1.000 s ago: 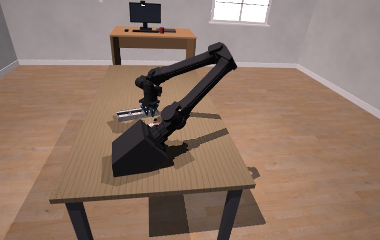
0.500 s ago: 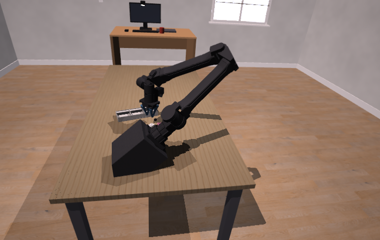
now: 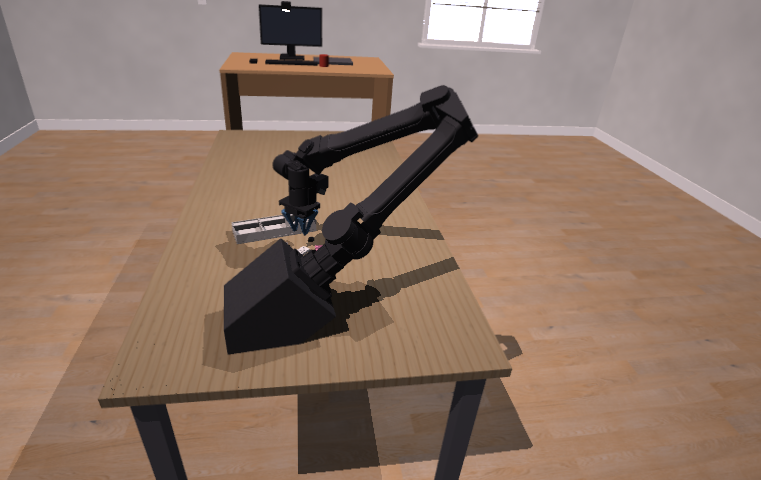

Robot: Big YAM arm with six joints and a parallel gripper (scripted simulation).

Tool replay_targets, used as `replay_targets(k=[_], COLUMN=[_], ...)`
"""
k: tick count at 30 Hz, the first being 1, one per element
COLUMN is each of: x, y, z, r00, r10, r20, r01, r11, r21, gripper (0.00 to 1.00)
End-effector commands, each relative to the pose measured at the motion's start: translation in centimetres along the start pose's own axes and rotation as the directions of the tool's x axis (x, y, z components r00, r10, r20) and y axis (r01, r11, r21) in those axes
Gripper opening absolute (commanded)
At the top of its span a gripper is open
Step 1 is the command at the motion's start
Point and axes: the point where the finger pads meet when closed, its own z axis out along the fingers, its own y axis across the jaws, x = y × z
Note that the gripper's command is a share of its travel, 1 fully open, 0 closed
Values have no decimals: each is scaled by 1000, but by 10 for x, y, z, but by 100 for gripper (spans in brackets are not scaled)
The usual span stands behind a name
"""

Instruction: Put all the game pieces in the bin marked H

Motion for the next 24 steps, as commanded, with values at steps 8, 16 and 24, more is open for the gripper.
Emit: replay_targets(k=[8, 16, 24], x=[-6, 1, 1], y=[6, -2, 0], z=[-6, 20, 52], r00=[1000, 1000, 1000], r10=[15, -1, -1], r20=[12, 2, 1], r01=[-14, 1, 1], r11=[1000, 1000, 1000], r21=[-20, 4, 5], gripper=[39, 39, 39])
